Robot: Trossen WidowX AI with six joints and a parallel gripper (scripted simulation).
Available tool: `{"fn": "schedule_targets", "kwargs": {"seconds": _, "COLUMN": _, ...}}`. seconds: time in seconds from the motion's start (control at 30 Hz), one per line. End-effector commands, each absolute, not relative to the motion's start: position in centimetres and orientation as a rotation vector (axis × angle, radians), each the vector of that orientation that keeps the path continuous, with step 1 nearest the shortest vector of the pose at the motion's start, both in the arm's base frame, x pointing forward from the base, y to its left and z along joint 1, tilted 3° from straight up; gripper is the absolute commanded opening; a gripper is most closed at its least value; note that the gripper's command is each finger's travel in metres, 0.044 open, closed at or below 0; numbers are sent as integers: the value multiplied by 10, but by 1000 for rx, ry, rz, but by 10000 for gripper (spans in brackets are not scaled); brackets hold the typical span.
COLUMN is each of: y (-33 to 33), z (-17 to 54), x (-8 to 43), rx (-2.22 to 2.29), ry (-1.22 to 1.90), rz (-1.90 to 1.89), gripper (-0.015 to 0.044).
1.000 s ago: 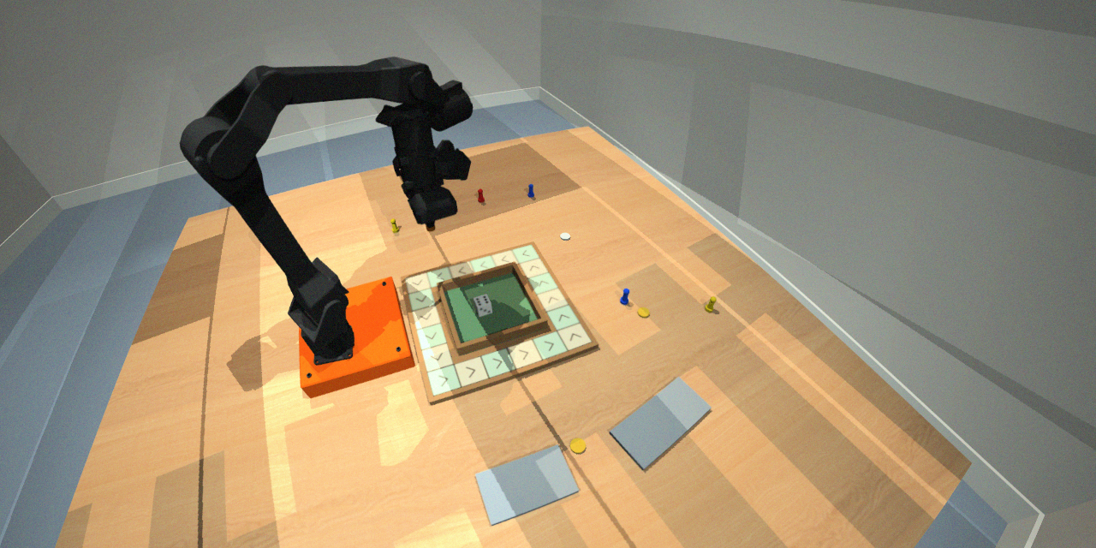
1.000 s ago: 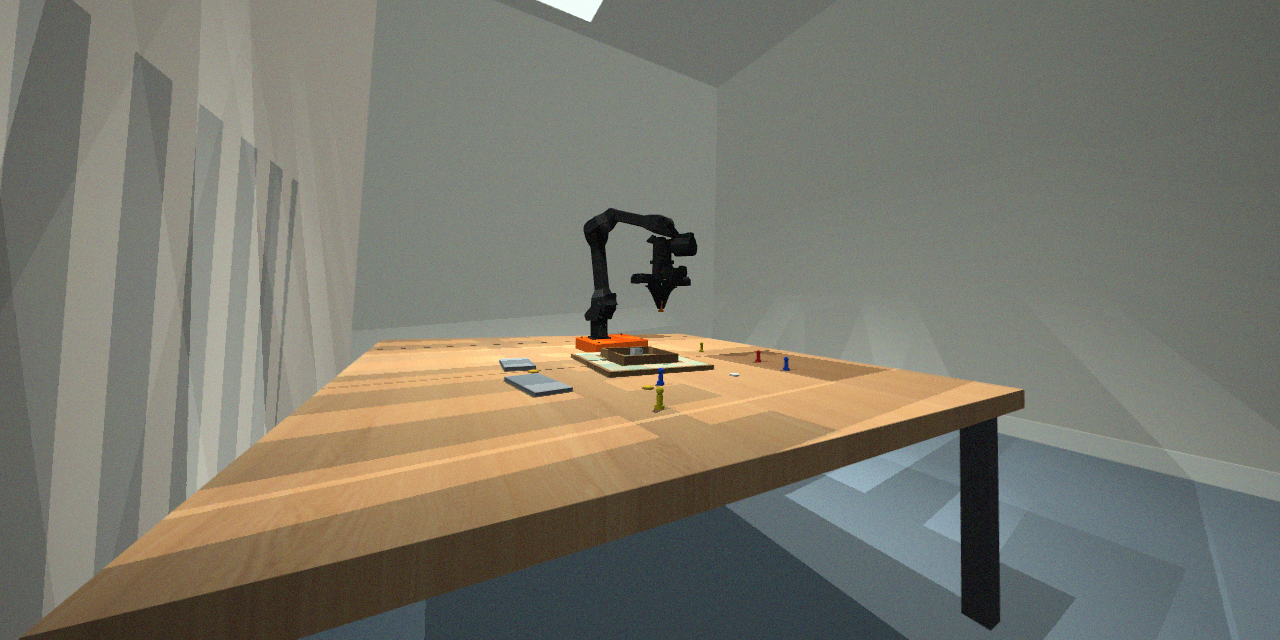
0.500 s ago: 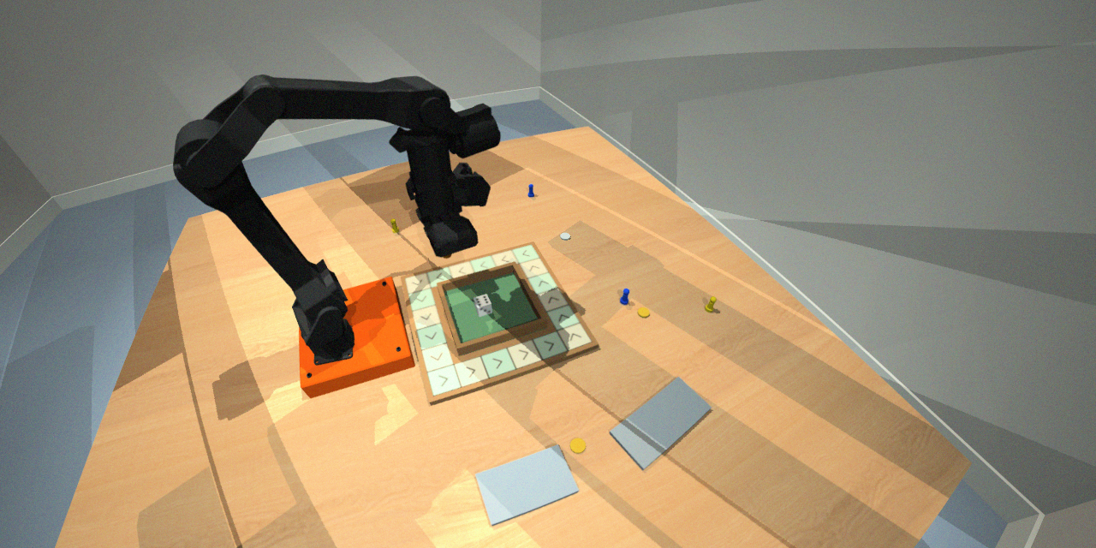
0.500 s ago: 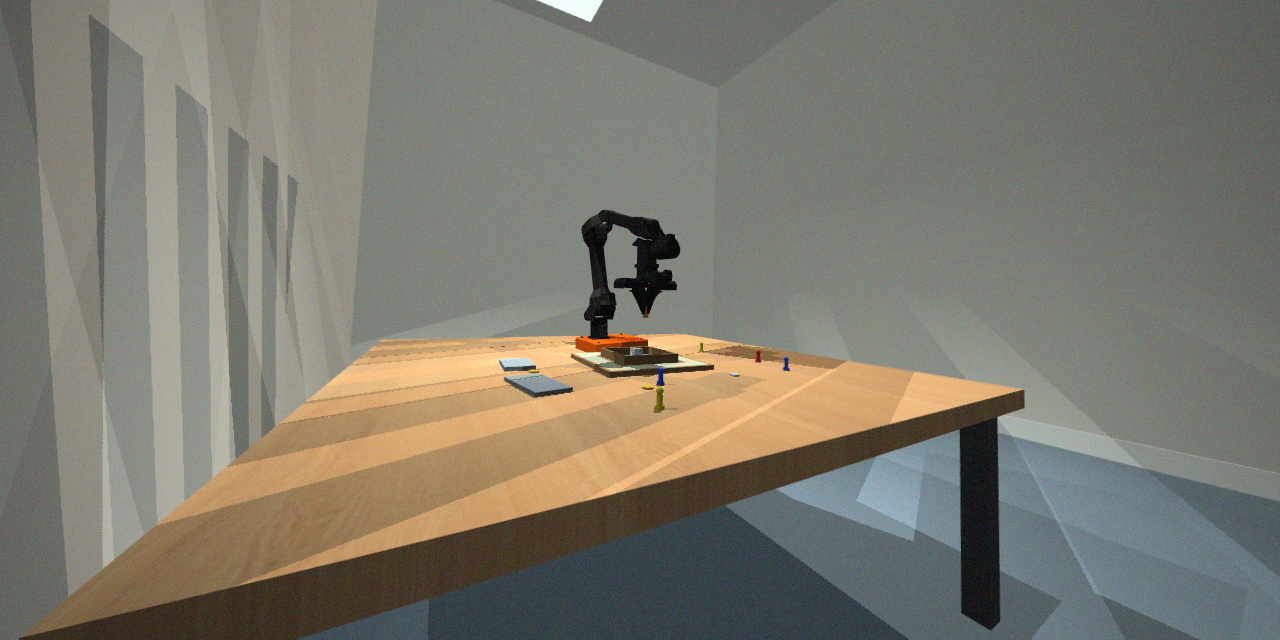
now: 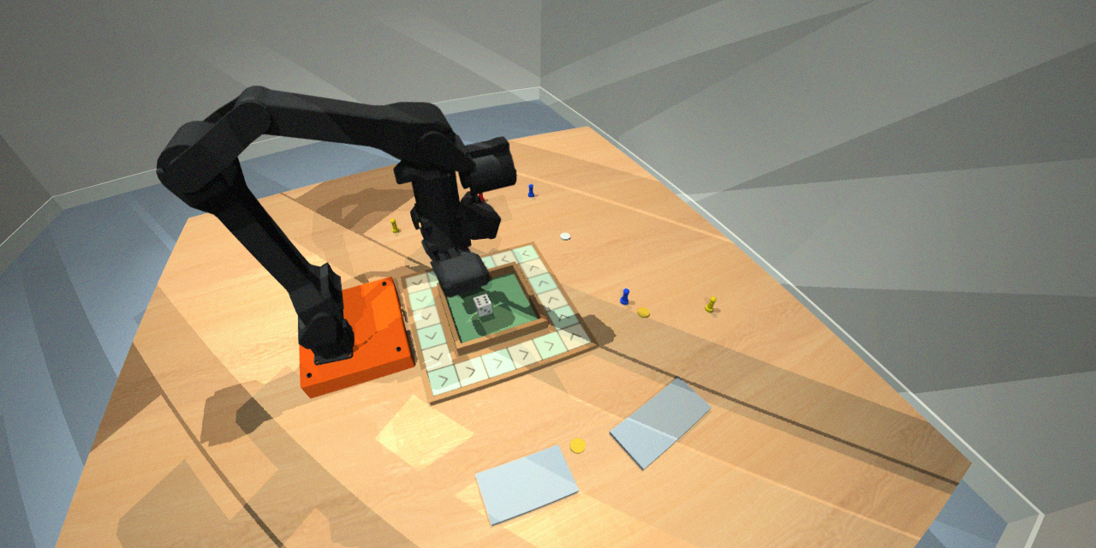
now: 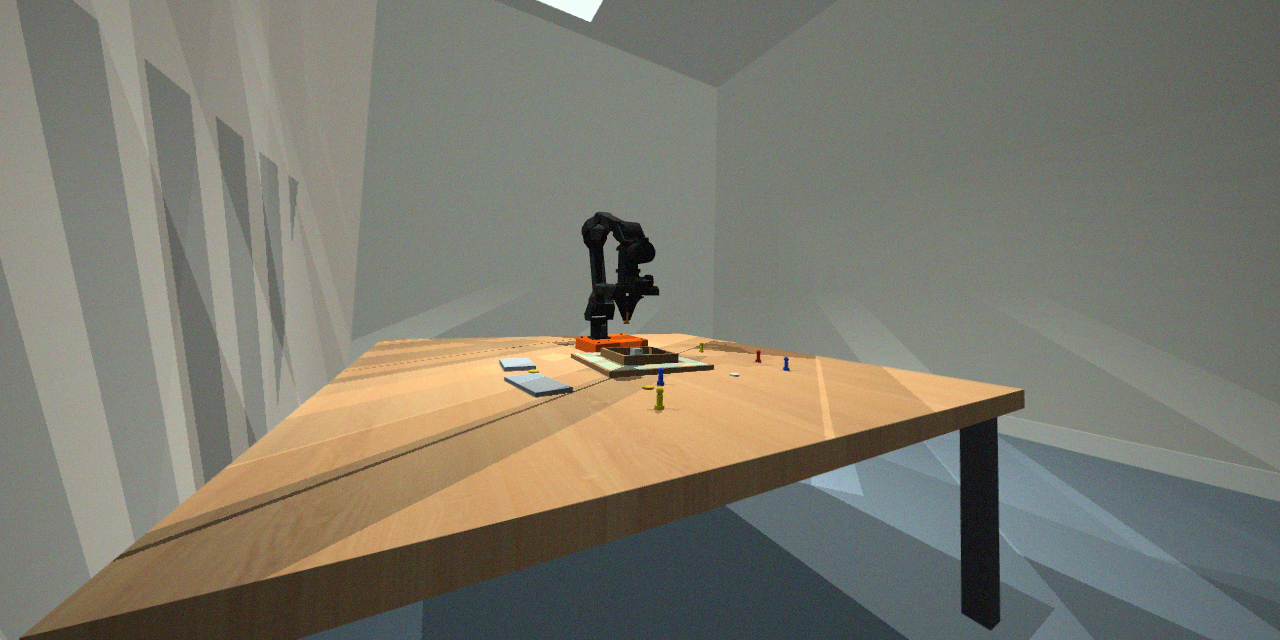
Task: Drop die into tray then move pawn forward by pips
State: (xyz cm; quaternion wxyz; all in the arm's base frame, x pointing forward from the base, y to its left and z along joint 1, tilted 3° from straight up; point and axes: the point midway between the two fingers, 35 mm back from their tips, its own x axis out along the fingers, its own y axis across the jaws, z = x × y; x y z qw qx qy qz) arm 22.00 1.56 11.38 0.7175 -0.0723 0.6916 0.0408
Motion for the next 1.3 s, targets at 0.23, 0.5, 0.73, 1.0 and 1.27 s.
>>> {"fn": "schedule_targets", "kwargs": {"seconds": 0.23, "y": -22, "z": 101, "x": 210, "rx": -167, "ry": 1535, "rz": 94, "gripper": 0}}
{"fn": "schedule_targets", "kwargs": {"seconds": 0.5, "y": -50, "z": 93, "x": 199, "rx": -170, "ry": 1535, "rz": 90, "gripper": 0}}
{"fn": "schedule_targets", "kwargs": {"seconds": 0.73, "y": -72, "z": 85, "x": 186, "rx": -174, "ry": 1537, "rz": 87, "gripper": 0}}
{"fn": "schedule_targets", "kwargs": {"seconds": 1.0, "y": -92, "z": 77, "x": 170, "rx": -178, "ry": 1539, "rz": 83, "gripper": 0}}
{"fn": "schedule_targets", "kwargs": {"seconds": 1.27, "y": -94, "z": 58, "x": 171, "rx": -178, "ry": 1539, "rz": 82, "gripper": 0}}
